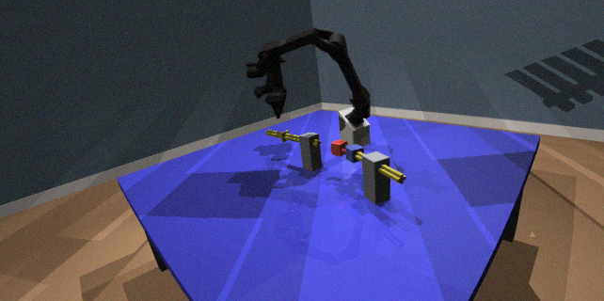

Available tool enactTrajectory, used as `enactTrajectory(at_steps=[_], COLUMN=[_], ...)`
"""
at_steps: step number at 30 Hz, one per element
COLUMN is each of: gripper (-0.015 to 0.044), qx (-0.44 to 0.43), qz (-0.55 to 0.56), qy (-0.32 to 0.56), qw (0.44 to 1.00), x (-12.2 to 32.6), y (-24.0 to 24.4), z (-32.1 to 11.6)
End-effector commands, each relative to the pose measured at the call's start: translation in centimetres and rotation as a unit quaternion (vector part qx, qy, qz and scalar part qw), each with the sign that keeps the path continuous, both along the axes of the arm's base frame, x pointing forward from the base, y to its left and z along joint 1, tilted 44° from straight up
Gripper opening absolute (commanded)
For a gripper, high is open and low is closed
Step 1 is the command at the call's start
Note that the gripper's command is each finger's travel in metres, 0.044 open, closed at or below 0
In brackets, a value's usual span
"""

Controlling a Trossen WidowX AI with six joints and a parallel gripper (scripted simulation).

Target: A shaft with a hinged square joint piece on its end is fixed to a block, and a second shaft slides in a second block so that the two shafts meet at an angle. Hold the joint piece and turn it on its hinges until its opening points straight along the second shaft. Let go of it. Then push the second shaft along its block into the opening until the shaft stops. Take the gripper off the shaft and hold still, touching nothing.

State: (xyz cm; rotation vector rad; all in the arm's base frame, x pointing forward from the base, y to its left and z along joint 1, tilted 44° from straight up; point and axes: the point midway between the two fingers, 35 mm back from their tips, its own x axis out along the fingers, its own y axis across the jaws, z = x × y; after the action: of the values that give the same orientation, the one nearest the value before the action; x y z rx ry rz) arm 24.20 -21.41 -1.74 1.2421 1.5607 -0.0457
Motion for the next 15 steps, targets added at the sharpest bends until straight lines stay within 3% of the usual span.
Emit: enactTrajectory(at_steps=[1,15], gripper=[0.0440,0.0440], qx=[-0.009,-0.041], qz=[0.042,0.215], qy=[-0.036,-0.193], qw=[0.998,0.956], x=[-0.1,-0.7], y=[-0.5,-2.3], z=[0.5,2.8])
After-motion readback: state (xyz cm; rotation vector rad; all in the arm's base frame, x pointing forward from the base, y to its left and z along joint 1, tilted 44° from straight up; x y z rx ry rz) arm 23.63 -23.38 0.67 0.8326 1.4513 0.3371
